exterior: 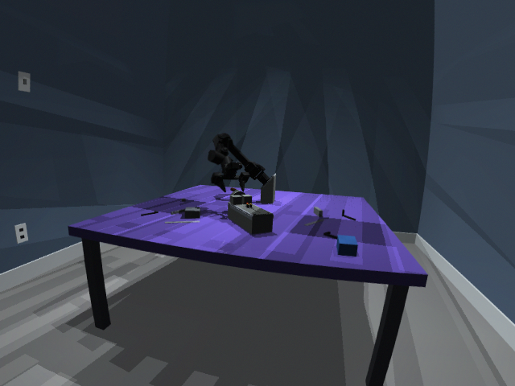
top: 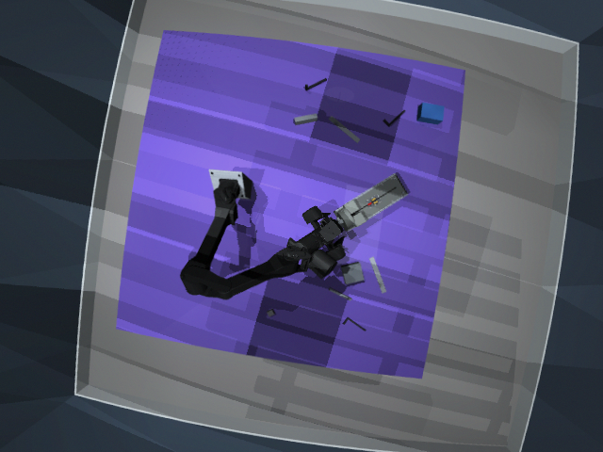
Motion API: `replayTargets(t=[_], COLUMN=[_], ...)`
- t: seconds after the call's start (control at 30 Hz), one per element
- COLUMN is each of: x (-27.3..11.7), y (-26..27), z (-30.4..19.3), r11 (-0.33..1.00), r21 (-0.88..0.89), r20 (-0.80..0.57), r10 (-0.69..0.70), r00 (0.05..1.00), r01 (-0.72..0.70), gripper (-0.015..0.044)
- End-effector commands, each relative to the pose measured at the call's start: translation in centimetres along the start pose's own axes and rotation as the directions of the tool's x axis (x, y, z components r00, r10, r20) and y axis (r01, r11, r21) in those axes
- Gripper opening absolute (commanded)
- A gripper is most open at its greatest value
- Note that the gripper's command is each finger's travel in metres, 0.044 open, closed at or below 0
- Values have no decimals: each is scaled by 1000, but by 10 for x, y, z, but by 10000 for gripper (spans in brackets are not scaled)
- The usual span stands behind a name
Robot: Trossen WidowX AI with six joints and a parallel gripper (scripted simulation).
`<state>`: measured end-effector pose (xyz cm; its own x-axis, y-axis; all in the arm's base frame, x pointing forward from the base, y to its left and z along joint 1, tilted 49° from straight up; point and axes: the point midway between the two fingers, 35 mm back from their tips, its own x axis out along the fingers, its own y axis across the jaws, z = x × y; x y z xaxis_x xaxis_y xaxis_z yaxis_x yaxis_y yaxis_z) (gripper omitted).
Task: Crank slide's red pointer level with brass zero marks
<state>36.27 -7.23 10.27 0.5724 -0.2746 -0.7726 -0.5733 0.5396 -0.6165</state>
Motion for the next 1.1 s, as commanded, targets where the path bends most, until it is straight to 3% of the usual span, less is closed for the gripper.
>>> replayTargets(t=[0.0,0.27,0.83,1.07], x=[6,13,13,12], y=[2,3,3,2], z=[-6,-14,-14,-15], r11=[1000,1000,1000,1000], r21=[-4,-5,-5,-5], r20=[0,0,0,0], r10=[7,6,6,6], r00=[1000,1000,1000,1000], r01=[-7,-6,-6,-6], gripper=[440,440,0,0])
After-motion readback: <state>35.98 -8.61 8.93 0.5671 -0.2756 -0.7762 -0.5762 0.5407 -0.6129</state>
